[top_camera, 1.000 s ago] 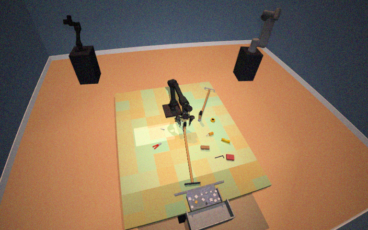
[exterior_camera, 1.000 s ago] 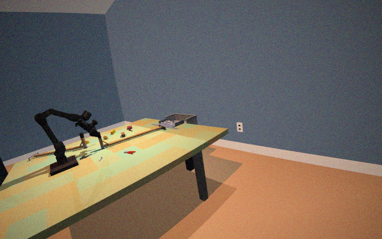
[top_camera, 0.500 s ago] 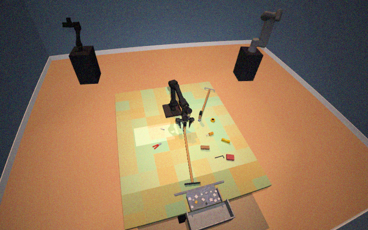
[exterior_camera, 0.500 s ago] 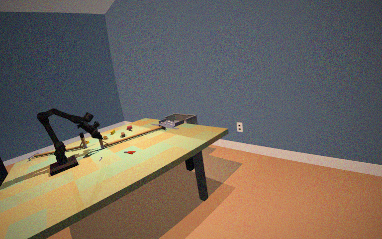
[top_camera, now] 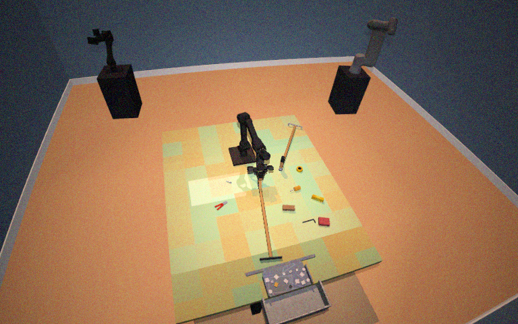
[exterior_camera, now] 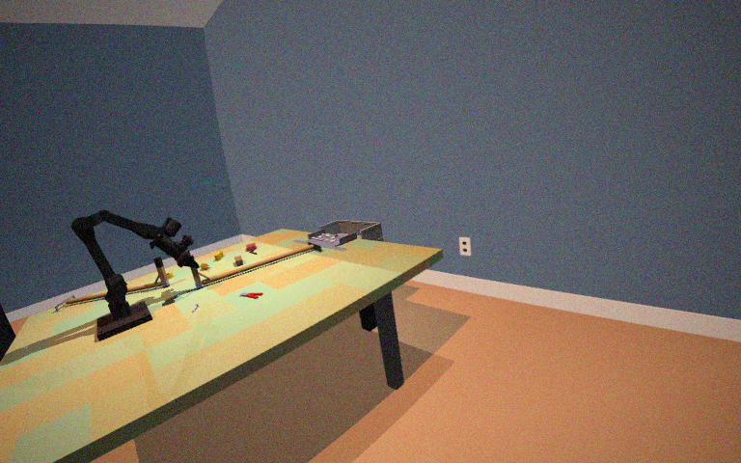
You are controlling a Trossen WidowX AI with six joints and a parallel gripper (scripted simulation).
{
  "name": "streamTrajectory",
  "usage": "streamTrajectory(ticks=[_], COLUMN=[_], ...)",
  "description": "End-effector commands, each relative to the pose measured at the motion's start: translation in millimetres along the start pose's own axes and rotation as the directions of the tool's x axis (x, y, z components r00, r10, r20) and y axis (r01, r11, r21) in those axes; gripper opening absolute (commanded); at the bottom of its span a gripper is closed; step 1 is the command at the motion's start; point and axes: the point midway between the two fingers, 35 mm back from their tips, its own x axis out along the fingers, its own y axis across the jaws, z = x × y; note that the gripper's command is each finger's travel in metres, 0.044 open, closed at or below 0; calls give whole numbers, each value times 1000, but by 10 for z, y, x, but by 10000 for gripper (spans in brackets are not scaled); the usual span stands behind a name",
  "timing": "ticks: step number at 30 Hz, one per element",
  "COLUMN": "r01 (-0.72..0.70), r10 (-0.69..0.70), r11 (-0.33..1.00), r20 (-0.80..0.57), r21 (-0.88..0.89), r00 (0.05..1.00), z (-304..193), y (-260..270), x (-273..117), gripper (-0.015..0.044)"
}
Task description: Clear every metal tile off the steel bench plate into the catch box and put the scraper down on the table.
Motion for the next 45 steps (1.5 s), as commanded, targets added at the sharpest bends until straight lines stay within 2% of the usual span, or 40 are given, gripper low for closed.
streamTrajectory(ticks=[1, 3, 5, 45], r01=[-1, -1, -2, -54], r10=[1, 1, 2, 54], r11=[1000, 1000, 1000, 997], r20=[0, 0, 0, -2], r21=[0, 0, 1, -56], r00=[1000, 1000, 1000, 999], z=[3, 3, 5, 12], y=[3, 3, 1, 400], x=[-4, -4, -6, -32], gripper=[65, 52, 0, 0])
